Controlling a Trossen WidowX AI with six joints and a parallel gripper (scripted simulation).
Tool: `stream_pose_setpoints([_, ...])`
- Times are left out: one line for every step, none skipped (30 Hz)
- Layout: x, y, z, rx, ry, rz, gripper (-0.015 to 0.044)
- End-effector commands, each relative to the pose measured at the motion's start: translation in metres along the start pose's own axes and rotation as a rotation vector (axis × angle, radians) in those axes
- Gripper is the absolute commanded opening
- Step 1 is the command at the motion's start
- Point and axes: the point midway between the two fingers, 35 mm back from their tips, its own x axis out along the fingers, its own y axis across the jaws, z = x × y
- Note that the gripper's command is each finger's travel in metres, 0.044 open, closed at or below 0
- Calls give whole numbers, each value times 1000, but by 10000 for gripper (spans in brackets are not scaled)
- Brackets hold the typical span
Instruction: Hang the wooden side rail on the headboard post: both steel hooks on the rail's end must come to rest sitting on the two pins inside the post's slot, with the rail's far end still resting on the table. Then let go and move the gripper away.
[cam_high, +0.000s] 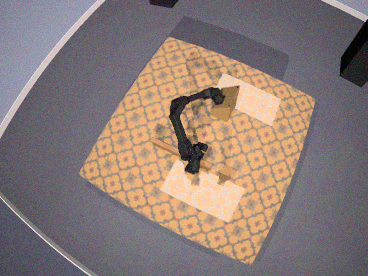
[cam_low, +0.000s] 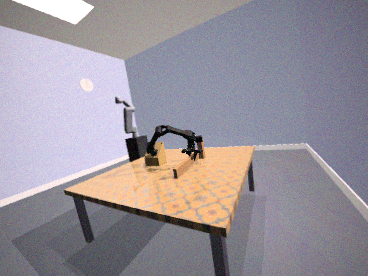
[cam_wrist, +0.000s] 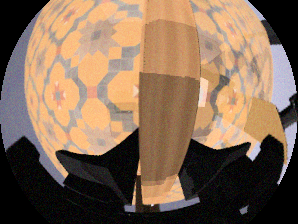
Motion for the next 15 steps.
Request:
stream_pose_setpoints([-10, 4, -2, 2, 1, 24, 0])
stream_pose_setpoints([-10, 4, -2, 2, 1, 24, 0])
stream_pose_setpoints([-11, 4, -2, 2, 1, 24, 0])
stream_pose_setpoints([-11, 4, -2, 2, 1, 24, 0])
stream_pose_setpoints([-11, 4, -2, 2, 1, 24, 0])
stream_pose_setpoints([-11, 4, -2, 2, 1, 24, 0])
stream_pose_setpoints([-11, 4, -2, 2, 1, 24, 0])
stream_pose_setpoints([-11, 4, -2, 2, 1, 24, 0])
stream_pose_setpoints([-11, 4, -2, 2, 1, 24, 0])
stream_pose_setpoints([-12, 4, -2, 2, 1, 24, 0])
stream_pose_setpoints([-12, 4, -2, 2, 1, 24, 0])
stream_pose_setpoints([-12, 4, -2, 2, 1, 24, 0])
stream_pose_setpoints([-12, 4, -2, 2, 1, 24, 0])
stream_pose_setpoints([-12, 4, -2, 2, 1, 24, 0])
stream_pose_setpoints([-12, 4, -2, 2, 1, 24, 0])
